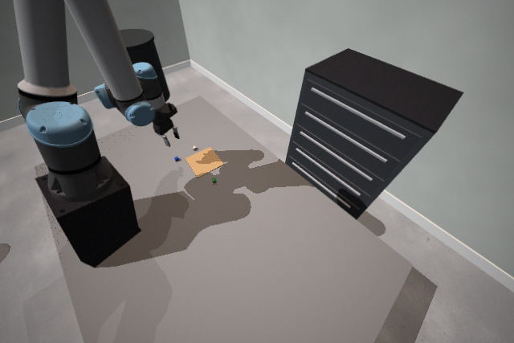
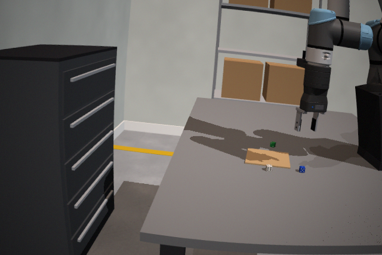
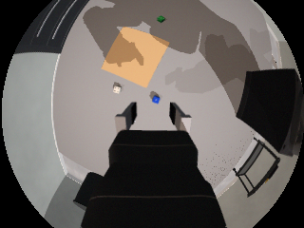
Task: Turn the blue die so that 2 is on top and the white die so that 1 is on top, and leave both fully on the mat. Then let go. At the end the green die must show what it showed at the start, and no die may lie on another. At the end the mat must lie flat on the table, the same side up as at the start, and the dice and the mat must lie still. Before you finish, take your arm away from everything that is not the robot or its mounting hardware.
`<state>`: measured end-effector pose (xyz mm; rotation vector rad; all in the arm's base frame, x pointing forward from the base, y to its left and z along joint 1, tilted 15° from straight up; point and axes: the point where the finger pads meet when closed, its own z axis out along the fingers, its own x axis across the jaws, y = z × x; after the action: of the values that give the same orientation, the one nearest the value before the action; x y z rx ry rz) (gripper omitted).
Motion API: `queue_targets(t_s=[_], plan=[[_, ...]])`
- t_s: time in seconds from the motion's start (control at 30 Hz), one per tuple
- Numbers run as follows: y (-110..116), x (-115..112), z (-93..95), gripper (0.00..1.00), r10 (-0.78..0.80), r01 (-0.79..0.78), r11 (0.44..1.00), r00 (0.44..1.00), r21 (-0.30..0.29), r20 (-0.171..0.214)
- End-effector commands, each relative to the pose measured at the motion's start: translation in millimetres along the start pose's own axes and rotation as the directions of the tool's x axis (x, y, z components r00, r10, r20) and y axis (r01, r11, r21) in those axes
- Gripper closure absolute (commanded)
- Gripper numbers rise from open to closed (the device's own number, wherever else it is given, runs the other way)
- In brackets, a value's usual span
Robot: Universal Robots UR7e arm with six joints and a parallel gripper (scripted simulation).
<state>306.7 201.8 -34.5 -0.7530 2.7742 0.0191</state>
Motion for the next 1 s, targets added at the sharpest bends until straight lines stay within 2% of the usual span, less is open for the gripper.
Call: queue_targets(t_s=[0.0, 0.27, 0.37, 0.57, 0.6, 0.7, 0.73, 0.83, 0.93, 0.97], plan=[[-2.0, -3.1, 2.5, 0.0, -0.132, 0.132, 0.991, 0.991, 0.0, 0.001], [-4.4, -8.3, 7.5, 0.0, -0.379, 0.379, 0.926, 0.926, 0.0, 0.001], [-4.4, -8.4, 7.6, 0.0, -0.382, 0.382, 0.924, 0.924, 0.0, 0.001], [-5.3, -12.2, 11.8, 0.0, -0.572, 0.572, 0.82, 0.82, 0.0, 0.0], [-5.3, -12.3, 12.0, 0.0, -0.577, 0.577, 0.817, 0.817, 0.0, 0.0], [-5.3, -13.9, 14.1, 0.0, -0.665, 0.665, 0.747, 0.747, 0.0, 0.0], [-5.3, -14.0, 14.2, 0.0, -0.669, 0.669, 0.743, 0.743, 0.0, 0.0], [-5.1, -15.4, 16.3, 0.0, -0.748, 0.748, 0.664, 0.664, 0.0, 0.0], [-5.1, -15.5, 16.5, 0.0, -0.755, 0.755, 0.656, 0.656, 0.001, 0.0], [-4.9, -16.0, 17.3, 0.0, -0.781, 0.781, 0.624, 0.624, 0.001, 0.0]])
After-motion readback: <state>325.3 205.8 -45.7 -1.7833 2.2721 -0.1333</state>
